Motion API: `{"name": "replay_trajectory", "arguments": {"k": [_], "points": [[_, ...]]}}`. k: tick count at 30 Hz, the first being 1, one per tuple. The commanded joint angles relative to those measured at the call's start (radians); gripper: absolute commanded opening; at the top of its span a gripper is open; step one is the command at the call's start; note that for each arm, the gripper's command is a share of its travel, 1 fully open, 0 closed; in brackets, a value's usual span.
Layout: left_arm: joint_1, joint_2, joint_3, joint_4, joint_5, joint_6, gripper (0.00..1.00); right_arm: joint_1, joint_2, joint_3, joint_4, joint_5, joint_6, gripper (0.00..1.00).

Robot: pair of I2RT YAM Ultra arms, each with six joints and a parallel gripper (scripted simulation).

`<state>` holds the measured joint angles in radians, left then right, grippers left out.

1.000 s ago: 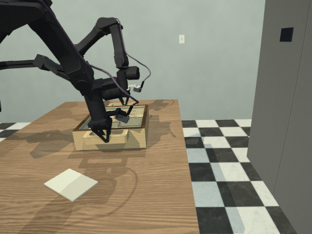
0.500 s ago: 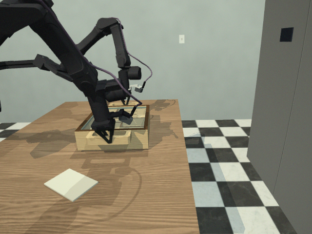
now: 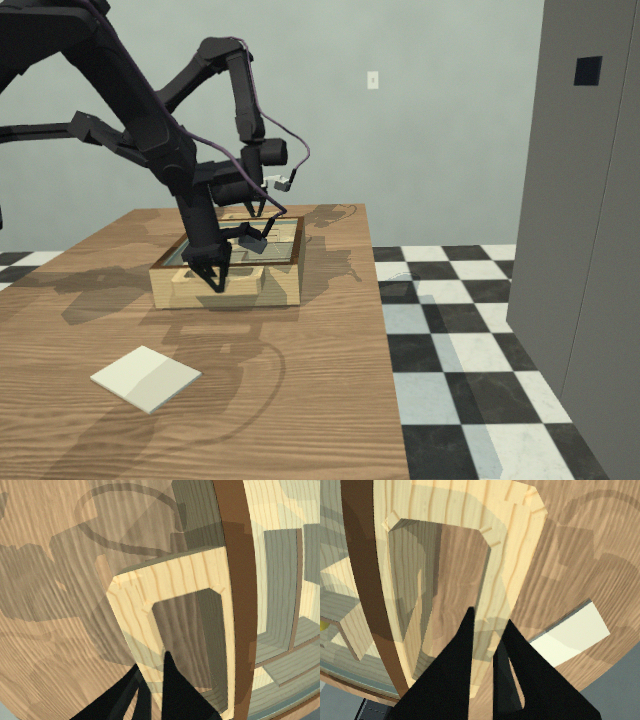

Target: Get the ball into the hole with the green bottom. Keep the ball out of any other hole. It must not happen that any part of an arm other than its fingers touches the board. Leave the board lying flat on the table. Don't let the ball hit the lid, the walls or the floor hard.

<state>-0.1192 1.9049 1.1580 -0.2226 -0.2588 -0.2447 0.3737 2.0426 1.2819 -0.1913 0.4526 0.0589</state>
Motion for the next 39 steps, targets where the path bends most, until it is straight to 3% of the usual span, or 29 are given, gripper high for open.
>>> {"name": "replay_trajectory", "arguments": {"k": [1, 5, 6, 13, 16, 17, 19, 21, 28, 35, 39], "points": [[0.054, -0.042, -0.041, 0.052, -0.053, 0.053, 0.00, -0.031, -0.089, -0.030, 0.045, 0.114, -0.006, 0.00], [0.055, -0.035, -0.043, 0.026, -0.056, 0.047, 0.00, -0.037, -0.094, -0.012, 0.019, 0.101, -0.009, 0.00], [0.045, -0.039, -0.011, -0.040, -0.088, 0.027, 0.00, -0.049, -0.087, 0.009, -0.007, 0.058, -0.021, 0.00], [-0.013, -0.064, 0.012, -0.067, -0.170, -0.020, 0.00, -0.100, -0.092, -0.001, 0.103, -0.037, -0.075, 0.00], [-0.005, -0.061, 0.020, -0.067, -0.146, -0.007, 0.00, -0.099, -0.086, 0.006, 0.070, -0.005, -0.053, 0.00], [-0.011, -0.059, 0.017, -0.096, -0.183, -0.020, 0.00, -0.112, -0.068, 0.000, 0.094, -0.057, -0.072, 0.00], [0.013, -0.052, 0.031, -0.101, -0.108, 0.011, 0.00, -0.097, -0.067, 0.034, -0.012, 0.012, -0.024, 0.00], [0.022, -0.053, -0.025, -0.007, -0.102, 0.032, 0.00, -0.087, -0.079, 0.011, 0.071, 0.034, -0.027, 0.00], [0.075, 0.003, -0.046, 0.049, -0.013, 0.078, 0.00, -0.049, -0.082, 0.024, 0.005, 0.106, -0.003, 0.00], [0.083, 0.014, -0.034, 0.040, -0.040, 0.071, 0.00, -0.057, -0.083, 0.025, 0.034, 0.083, -0.022, 0.00], [0.086, 0.026, 0.016, -0.035, -0.038, 0.065, 0.00, -0.065, -0.066, 0.052, -0.049, 0.063, -0.008, 0.00]]}}
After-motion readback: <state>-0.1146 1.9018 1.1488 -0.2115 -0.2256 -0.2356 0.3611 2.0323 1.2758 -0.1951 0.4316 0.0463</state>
